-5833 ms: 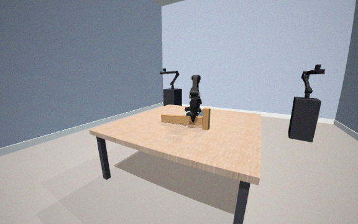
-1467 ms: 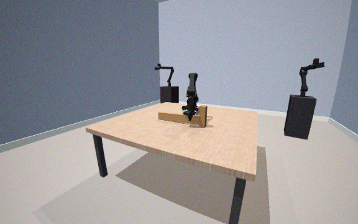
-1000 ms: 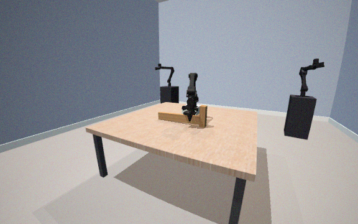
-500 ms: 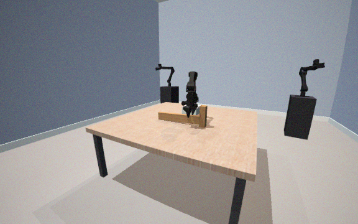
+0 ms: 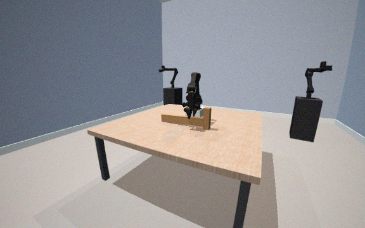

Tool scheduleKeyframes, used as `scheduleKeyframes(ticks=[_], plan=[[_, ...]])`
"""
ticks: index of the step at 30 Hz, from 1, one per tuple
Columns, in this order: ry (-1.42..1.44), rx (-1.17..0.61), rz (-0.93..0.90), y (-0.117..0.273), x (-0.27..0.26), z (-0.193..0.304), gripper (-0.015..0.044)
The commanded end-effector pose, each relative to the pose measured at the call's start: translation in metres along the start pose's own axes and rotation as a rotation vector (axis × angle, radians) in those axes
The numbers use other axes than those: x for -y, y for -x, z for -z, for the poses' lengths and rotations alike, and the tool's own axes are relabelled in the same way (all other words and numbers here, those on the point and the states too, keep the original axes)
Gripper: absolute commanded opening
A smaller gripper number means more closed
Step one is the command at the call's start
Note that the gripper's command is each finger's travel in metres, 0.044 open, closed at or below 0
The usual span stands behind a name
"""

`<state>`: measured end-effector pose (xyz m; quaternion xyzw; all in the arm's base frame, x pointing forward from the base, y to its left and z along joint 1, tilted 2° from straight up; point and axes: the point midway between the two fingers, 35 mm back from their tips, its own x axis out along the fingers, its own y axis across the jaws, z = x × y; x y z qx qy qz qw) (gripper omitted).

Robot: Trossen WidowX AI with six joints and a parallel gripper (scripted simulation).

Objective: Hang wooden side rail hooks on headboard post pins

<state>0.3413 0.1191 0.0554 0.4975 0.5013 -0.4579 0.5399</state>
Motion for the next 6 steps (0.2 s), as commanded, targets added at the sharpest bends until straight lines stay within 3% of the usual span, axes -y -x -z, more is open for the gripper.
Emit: scheduleKeyframes(ticks=[1,6], plan=[[-0.001,0.0,0.0,0.0001,-0.0003,-0.0001,0.044],[-0.001,0.0,0.0,0.0001,-0.0003,-0.0001,0.044]])
